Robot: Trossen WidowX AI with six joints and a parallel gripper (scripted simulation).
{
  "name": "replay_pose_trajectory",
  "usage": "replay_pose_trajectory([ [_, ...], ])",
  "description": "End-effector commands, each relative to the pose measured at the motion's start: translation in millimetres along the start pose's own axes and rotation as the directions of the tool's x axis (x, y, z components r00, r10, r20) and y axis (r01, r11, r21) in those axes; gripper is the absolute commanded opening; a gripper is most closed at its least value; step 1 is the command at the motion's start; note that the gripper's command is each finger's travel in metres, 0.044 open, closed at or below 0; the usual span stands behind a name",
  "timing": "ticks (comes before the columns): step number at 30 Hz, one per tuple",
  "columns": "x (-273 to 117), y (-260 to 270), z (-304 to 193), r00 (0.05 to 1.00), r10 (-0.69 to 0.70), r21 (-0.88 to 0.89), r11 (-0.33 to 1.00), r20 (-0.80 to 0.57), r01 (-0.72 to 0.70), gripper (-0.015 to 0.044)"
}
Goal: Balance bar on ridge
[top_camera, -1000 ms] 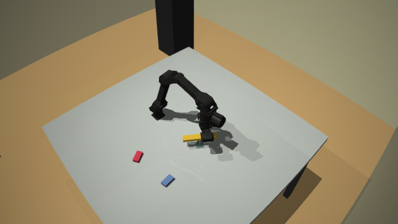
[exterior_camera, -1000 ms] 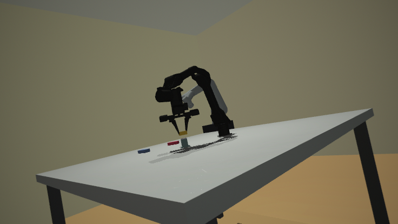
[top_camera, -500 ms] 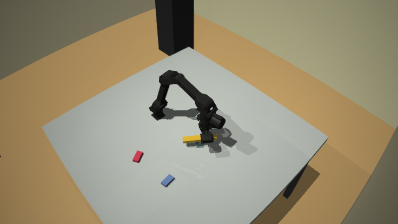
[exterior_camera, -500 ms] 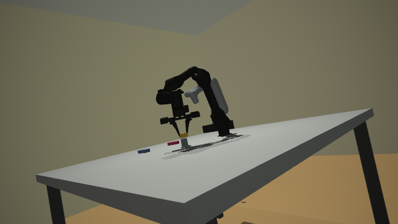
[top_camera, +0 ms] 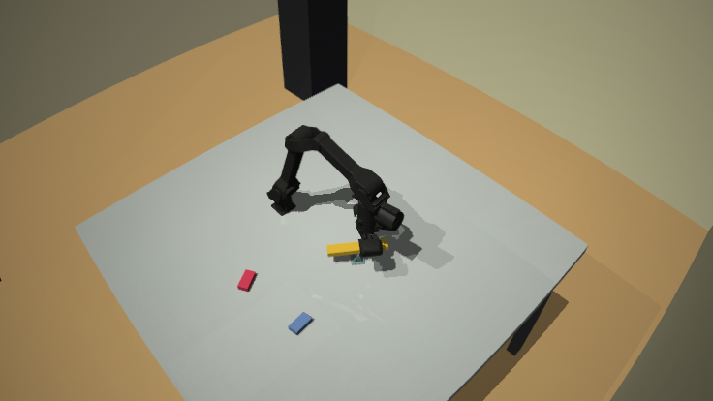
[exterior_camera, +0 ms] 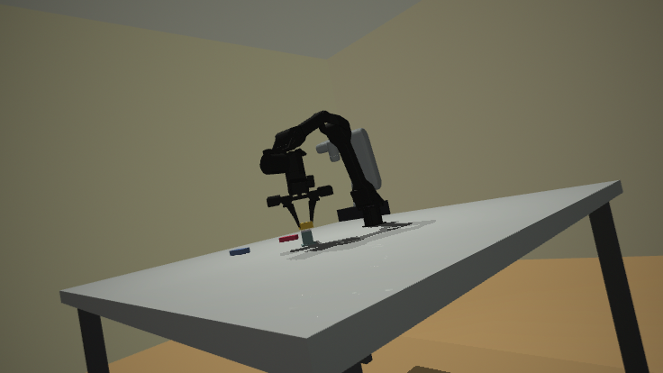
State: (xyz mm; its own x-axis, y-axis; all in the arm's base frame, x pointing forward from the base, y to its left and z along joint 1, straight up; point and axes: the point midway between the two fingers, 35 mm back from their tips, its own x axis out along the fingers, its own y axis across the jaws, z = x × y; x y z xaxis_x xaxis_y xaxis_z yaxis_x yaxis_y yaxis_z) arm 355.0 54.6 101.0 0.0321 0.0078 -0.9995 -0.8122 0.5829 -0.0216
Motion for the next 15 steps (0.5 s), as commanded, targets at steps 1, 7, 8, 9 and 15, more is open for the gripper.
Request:
replay_pose_trajectory([
  [1, 0.5, -0.5, -0.1, 1.0, -0.003, -0.005, 1.0, -0.001, 0.003, 0.0],
  [7, 1.0, -0.5, -0.1, 1.0, -0.003, -0.005, 1.0, -0.001, 0.003, 0.0],
  [8, 1.0, -0.5, -0.1, 1.0, -0.003, -0.005, 1.0, -0.001, 0.003, 0.0],
  [9, 1.1, -0.5, -0.1, 1.0, -0.003, -0.005, 1.0, -0.001, 0.003, 0.0],
  [15, 1.6, -0.5, -0.1, 1.0, -0.003, -0.005, 1.0, -0.001, 0.003, 0.0],
])
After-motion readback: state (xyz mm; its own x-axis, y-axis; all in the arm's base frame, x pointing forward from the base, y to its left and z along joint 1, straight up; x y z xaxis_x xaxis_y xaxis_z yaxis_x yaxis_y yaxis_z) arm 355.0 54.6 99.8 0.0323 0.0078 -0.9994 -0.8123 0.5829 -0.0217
